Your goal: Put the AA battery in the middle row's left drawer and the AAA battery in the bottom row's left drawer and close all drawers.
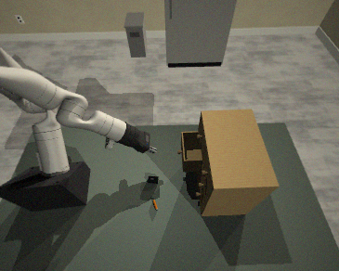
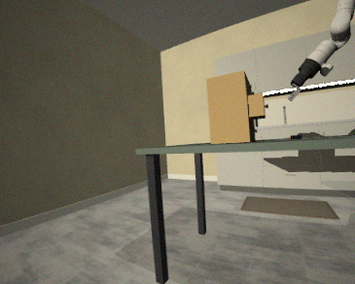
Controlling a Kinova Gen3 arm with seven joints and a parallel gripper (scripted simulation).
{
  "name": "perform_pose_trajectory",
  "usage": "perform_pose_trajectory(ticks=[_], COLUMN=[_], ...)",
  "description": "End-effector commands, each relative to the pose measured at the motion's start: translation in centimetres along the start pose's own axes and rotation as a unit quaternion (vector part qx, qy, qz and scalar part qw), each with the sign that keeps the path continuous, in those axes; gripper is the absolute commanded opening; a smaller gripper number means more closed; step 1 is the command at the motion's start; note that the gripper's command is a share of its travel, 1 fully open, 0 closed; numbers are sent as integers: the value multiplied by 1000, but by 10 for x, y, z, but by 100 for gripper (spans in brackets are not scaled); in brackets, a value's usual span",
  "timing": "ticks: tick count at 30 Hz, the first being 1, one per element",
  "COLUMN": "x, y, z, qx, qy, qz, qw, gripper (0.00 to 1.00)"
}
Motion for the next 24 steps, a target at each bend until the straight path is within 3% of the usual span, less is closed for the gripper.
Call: perform_pose_trajectory(ticks=[1, 15, 24], x=[-2, -19, -22], y=[-10, -42, -47], z=[3, 7, 7], qx=[-2, -2, -2], qy=[3, 3, 3], qz=[3, 3, 3], qw=[1000, 1000, 1000], gripper=[0, 0, 0])
Point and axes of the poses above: the point where the finger pads meet when closed, its own y axis back along the fingers, its own z axis across the jaws, x = y × z, the point moved 2 cm from there along y, back along the fingers, and after that the axes turned 11 degrees about -y, right-handed, at the moved point
